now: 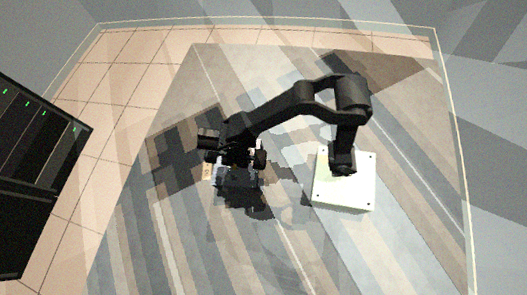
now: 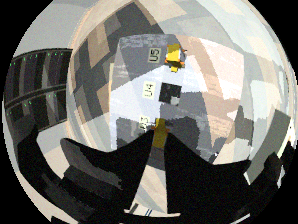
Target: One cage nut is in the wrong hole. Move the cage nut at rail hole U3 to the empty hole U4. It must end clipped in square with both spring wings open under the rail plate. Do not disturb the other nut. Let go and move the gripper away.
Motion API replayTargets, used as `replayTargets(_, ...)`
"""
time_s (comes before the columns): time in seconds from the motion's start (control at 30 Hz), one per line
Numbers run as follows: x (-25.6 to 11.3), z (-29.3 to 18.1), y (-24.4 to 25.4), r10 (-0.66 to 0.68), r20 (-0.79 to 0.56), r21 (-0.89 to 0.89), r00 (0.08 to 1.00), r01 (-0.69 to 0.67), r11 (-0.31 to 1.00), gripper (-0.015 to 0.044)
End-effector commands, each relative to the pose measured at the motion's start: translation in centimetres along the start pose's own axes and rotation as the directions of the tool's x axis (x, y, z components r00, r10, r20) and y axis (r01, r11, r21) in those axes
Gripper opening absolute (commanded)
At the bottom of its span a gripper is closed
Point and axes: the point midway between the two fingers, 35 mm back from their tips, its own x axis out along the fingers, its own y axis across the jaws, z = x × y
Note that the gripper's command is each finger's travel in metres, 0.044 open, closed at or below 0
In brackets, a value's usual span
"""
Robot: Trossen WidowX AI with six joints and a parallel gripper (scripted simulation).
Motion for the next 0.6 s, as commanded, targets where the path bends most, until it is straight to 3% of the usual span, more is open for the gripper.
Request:
replayTargets(0.0,-0.1,-0.05,0.25,-0.003,-0.004,0.003,1.0,0.003,1.0,0.0038)
replayTargets(0.57,-0.13,-0.09,0.36,-0.026,-0.004,0.003,1.0,0.026,1.0,0.0038)
